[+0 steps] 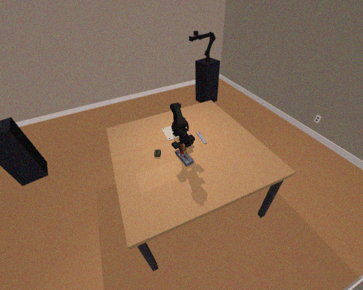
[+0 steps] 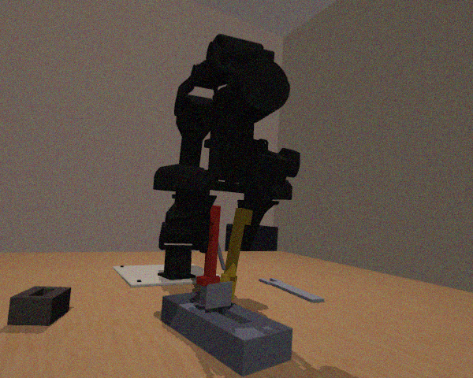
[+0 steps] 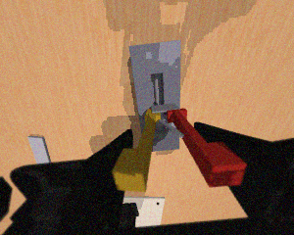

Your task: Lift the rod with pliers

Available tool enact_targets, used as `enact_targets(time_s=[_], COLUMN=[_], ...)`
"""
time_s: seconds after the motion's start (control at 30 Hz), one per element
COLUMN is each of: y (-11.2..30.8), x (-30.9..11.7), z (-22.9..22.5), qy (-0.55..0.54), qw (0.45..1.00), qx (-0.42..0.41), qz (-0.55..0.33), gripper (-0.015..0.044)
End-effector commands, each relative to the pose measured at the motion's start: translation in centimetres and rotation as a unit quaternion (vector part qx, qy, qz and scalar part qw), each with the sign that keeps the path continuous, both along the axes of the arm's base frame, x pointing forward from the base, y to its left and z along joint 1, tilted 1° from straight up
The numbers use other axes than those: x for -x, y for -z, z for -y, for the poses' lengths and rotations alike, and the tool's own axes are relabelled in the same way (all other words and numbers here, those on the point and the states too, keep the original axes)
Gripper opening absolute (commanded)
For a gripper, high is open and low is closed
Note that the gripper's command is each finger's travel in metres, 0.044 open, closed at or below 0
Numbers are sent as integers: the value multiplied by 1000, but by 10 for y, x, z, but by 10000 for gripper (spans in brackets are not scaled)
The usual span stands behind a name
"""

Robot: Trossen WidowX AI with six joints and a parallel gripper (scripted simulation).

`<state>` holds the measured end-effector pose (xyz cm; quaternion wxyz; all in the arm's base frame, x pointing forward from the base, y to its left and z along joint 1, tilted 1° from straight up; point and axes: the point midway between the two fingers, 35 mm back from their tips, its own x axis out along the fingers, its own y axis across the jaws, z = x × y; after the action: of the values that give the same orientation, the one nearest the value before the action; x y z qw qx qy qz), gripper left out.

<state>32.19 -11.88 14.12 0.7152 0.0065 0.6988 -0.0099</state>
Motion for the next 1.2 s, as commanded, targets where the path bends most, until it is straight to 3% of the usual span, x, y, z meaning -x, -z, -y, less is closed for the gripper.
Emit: enact_targets(time_s=[0.0, 1.17], y=[-1, -21], x=[0, 0], z=[0, -1], qy=[0, 0], qw=[1000, 1000], qx=[-1, -1], qz=[0, 0], gripper=[316, 316])
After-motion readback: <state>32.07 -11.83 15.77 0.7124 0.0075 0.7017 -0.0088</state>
